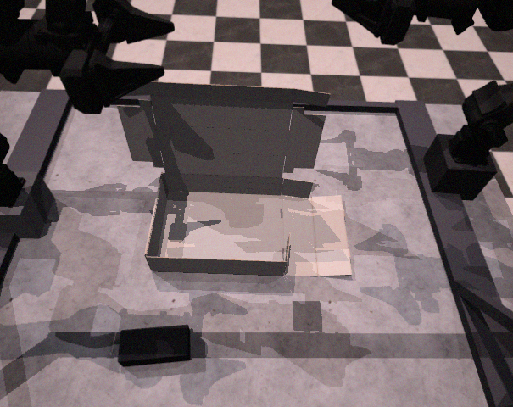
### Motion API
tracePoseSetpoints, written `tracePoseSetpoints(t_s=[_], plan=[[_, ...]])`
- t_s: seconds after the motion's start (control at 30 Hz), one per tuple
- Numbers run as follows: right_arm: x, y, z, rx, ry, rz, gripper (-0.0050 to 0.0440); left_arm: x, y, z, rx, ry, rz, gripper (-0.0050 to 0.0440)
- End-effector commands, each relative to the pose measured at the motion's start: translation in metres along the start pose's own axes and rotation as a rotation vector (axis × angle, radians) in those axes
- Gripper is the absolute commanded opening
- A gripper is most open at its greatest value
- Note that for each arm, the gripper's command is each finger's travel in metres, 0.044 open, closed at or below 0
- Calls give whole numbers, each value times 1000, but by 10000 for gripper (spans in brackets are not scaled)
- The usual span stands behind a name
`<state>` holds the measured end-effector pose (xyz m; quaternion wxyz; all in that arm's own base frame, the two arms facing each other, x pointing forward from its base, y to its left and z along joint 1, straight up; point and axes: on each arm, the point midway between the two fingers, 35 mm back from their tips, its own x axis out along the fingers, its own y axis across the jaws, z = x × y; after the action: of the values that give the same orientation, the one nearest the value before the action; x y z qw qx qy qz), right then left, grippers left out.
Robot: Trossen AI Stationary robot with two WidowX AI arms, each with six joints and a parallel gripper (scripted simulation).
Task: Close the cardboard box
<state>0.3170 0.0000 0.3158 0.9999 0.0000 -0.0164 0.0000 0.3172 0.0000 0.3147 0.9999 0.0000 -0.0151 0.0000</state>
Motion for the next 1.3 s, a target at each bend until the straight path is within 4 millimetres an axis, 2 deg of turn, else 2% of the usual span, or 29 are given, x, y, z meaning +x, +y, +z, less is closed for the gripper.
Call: tracePoseSetpoints(t_s=[0.0,0.53,0.63,0.8,1.03,1.1,1.13,1.17,1.27], plan=[[-1,0,7,0,-17,0,440,-1,0,8,0,-20,0,440],[-1,0,7,0,-17,0,440,-1,0,8,0,-20,0,440],[5,5,2,-68,24,16,371,3,-3,1,70,15,-9,370],[31,32,-24,-377,207,132,253,20,-20,-37,382,180,-85,250],[49,61,-49,-728,331,301,253,30,-37,-74,728,313,-212,82],[49,61,-49,-728,331,301,253,30,-37,-74,728,313,-212,82],[48,65,-58,-800,366,343,253,31,-40,-79,827,324,-243,62],[54,74,-62,-884,376,393,253,33,-45,-90,887,359,-285,62],[58,87,-73,-1027,405,488,253,34,-52,-106,1035,399,-364,62]])
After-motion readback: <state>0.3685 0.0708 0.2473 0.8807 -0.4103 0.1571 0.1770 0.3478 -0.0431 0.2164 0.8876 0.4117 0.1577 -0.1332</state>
